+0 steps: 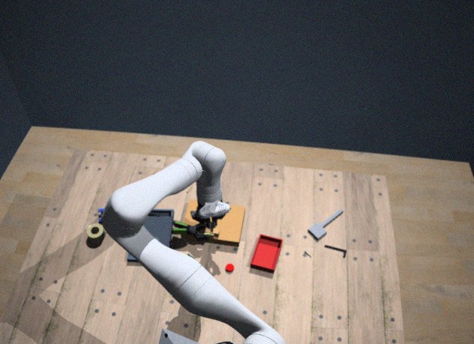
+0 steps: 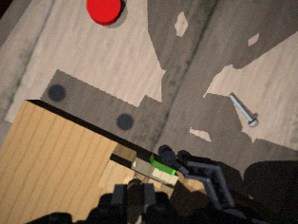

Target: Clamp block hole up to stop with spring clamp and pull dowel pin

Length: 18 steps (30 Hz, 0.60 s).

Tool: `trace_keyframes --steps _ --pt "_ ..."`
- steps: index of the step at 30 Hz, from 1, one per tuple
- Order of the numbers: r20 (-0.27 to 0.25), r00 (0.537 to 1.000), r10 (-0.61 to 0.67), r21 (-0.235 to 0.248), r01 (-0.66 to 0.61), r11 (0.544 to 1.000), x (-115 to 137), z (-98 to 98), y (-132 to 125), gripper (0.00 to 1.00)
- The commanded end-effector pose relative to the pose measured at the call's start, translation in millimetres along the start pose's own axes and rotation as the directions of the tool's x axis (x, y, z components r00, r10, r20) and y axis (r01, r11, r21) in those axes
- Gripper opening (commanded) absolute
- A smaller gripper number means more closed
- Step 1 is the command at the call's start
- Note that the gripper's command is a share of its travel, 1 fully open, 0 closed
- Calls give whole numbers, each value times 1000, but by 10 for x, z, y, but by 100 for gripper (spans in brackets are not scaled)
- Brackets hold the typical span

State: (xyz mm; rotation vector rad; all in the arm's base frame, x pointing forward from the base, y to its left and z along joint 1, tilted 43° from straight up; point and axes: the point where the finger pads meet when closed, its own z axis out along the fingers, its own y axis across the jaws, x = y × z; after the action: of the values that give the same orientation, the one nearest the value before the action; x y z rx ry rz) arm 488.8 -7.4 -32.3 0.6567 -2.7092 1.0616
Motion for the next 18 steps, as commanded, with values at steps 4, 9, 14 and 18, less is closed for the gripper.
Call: trace_keyframes --steps 4,9,14,18 --pt "2 1000 7 0 -7 1000 -6 -10 0 10" --pt "2 1000 18 0 -18 1000 -6 -10 0 10" --pt "2 1000 28 0 -28 1000 -6 -11 0 10" --pt "2 999 34 0 -34 999 -6 -11 0 10"
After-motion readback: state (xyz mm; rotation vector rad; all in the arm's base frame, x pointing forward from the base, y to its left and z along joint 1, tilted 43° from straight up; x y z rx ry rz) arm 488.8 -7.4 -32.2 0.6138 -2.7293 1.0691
